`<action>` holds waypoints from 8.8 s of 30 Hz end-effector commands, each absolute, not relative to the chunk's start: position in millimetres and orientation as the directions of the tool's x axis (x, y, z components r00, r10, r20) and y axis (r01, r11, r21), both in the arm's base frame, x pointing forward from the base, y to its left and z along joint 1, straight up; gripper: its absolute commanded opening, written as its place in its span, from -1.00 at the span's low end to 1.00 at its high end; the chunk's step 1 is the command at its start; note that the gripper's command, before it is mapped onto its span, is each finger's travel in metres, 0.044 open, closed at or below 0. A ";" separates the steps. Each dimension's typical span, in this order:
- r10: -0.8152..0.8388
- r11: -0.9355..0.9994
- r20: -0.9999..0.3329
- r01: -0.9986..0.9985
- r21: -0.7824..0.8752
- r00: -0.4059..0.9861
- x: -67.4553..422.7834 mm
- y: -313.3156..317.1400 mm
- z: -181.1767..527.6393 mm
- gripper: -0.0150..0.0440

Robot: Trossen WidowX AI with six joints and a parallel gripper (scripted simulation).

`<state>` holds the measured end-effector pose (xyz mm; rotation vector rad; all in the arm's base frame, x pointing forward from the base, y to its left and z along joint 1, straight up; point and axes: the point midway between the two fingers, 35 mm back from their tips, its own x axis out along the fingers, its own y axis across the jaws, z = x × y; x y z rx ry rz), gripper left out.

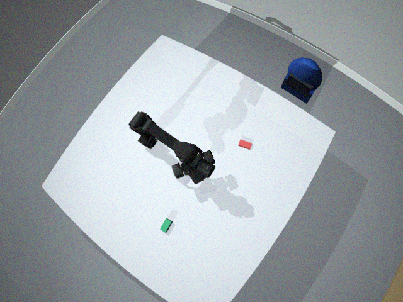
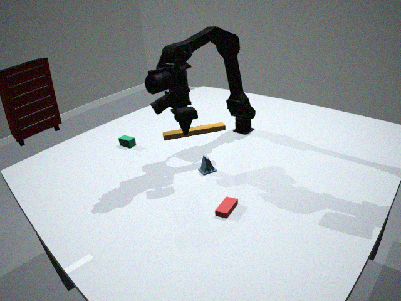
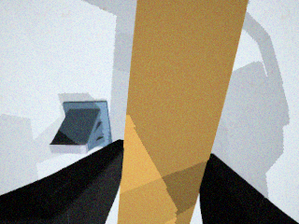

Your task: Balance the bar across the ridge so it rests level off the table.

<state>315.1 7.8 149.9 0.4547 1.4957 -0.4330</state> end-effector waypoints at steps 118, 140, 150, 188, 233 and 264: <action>0.007 0.922 -1.000 0.387 0.019 0.031 344.0 80.8 103.9 -0.49; 0.007 0.922 -1.000 0.387 0.019 0.031 344.0 80.8 102.2 -0.49; 0.007 0.922 -1.000 0.387 0.019 0.031 344.0 80.8 101.2 -0.49; 0.007 0.922 -1.000 0.387 0.019 0.031 343.8 80.7 98.1 -0.49; 0.011 0.923 -0.999 0.385 0.023 0.034 344.5 80.9 99.0 -0.49; 0.011 0.923 -0.999 0.385 0.023 0.034 344.5 80.9 99.0 -0.22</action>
